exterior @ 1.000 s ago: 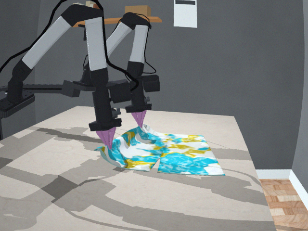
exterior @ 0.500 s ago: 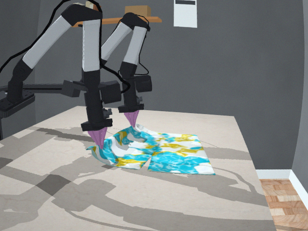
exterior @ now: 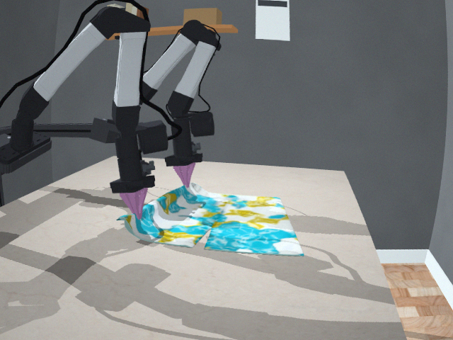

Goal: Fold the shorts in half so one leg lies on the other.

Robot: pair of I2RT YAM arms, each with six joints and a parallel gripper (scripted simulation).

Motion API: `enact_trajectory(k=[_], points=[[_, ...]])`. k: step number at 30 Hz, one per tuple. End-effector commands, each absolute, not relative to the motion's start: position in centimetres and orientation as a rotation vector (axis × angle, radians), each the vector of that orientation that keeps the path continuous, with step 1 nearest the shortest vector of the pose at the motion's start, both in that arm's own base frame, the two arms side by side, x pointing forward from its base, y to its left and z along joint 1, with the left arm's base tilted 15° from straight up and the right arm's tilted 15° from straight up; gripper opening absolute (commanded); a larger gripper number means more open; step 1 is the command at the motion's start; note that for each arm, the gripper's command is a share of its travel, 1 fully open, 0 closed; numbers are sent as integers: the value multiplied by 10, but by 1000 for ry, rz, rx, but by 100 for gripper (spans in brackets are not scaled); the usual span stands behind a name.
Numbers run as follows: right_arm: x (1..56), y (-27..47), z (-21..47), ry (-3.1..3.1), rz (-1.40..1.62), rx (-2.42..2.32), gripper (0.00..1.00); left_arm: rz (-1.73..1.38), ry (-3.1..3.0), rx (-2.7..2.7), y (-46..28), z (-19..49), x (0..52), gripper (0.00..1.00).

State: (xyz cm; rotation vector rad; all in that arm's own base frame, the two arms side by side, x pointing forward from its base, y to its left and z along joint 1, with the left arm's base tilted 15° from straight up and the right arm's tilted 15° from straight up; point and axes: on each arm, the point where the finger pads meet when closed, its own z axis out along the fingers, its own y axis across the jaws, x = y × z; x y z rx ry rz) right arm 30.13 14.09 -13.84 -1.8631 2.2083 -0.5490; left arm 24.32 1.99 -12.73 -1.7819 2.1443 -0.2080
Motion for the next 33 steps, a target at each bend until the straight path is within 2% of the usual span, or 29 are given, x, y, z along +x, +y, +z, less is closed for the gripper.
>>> enact_trajectory(k=[1,6,12,16,17,19,25,28,33], points=[[310,133,-149,2218,-548,-1922,0,-246,2062,-1737,28,-113,267,0],[317,132,-156,2222,-523,-1952,0,-234,2074,-1743,28,-115,261,0],[320,130,-146,2228,-564,-1899,0,-131,2093,-1863,32,-153,263,0],[328,133,-126,2236,-520,-1966,0,-210,2048,-1805,31,-133,282,0],[331,134,-120,2235,-518,-1969,0,-123,2105,-1860,28,-134,265,0],[347,139,-112,2213,-542,-1901,0,-182,2075,-1817,26,-126,283,0],[345,140,-98,2229,-477,-1994,0,-94,2103,-1895,25,-114,276,0],[344,136,-113,2242,-510,-1975,0,-149,2060,-1869,28,-109,293,0],[342,136,-113,2243,-509,-1975,0,-152,2054,-1873,29,-106,293,0]])
